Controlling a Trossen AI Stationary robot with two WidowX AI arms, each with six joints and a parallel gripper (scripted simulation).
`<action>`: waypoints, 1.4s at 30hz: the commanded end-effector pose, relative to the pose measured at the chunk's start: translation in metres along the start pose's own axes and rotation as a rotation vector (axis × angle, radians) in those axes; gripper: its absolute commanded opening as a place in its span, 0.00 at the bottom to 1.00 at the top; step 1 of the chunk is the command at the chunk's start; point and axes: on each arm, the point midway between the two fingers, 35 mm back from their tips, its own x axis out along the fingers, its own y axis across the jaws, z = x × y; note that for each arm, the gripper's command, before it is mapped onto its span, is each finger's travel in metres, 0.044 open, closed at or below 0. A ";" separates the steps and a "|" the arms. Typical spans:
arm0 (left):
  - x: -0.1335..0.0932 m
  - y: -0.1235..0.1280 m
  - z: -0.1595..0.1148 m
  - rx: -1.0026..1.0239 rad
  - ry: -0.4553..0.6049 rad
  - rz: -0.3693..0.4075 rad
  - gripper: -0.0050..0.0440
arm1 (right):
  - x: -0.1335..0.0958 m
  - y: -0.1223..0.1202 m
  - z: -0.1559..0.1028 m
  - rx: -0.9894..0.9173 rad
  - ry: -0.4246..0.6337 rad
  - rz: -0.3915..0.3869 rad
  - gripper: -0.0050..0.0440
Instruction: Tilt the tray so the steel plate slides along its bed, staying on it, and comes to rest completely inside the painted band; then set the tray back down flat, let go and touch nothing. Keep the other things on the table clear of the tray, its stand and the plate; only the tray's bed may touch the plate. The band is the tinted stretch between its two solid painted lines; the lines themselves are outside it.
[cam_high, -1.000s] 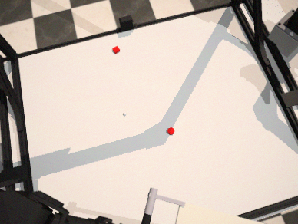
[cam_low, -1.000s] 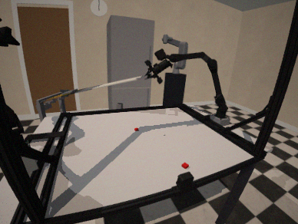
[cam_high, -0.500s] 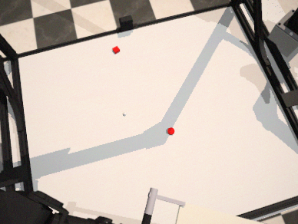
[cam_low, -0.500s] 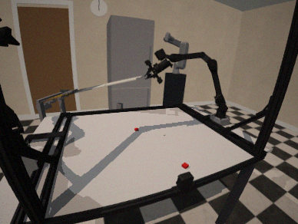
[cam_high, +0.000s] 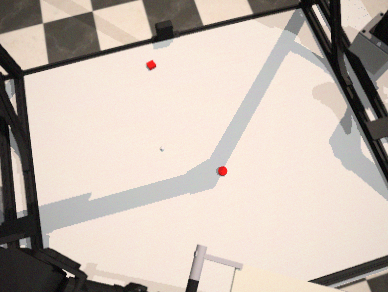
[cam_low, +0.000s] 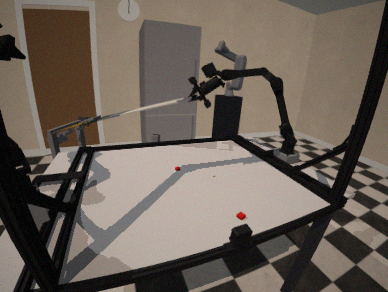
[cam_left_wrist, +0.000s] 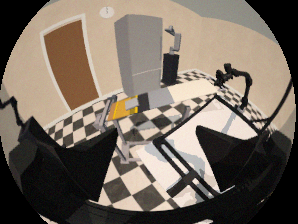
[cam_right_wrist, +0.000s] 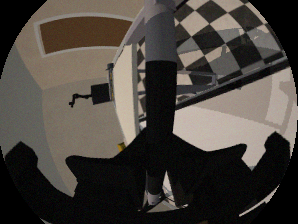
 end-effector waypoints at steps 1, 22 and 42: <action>0.000 0.000 0.000 0.001 -0.002 -0.002 1.00 | -0.004 0.004 0.000 0.000 -0.003 0.037 0.10; 0.000 0.000 0.000 0.001 -0.002 -0.002 1.00 | 0.023 -0.060 0.000 0.001 -0.003 -0.169 0.10; 0.000 0.000 0.000 0.001 -0.002 -0.002 1.00 | 0.007 -0.023 0.000 0.001 -0.003 -0.096 0.10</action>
